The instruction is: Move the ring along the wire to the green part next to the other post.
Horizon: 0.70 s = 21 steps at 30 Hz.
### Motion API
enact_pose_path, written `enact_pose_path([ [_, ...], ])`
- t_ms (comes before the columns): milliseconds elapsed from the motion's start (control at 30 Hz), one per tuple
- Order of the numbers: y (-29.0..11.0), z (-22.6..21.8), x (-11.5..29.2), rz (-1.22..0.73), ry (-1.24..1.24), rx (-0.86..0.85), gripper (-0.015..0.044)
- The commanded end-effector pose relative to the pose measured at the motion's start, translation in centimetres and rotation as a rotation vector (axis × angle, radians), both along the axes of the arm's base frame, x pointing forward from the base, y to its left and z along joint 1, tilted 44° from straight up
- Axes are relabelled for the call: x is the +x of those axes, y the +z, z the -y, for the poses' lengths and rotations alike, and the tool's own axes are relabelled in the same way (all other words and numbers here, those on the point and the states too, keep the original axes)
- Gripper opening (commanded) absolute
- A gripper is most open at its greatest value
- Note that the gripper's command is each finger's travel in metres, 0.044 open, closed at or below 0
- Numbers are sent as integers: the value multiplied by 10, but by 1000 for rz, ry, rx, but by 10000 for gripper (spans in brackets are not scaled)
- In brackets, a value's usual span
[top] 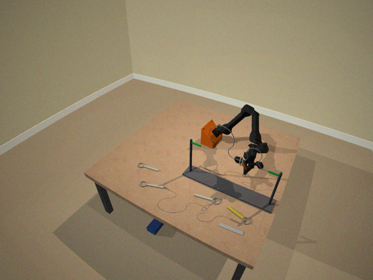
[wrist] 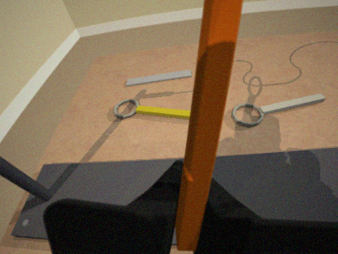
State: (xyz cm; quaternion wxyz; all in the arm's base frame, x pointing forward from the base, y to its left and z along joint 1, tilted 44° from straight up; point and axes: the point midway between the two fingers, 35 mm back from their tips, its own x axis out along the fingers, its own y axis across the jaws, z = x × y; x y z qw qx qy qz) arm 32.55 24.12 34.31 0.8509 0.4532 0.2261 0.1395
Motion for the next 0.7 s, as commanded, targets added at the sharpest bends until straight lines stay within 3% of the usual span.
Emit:
enact_pose_path([
  [0,-10,8,2,2,-14,-67,-150],
  [667,-40,34,5,5,-35,-244,-150],
])
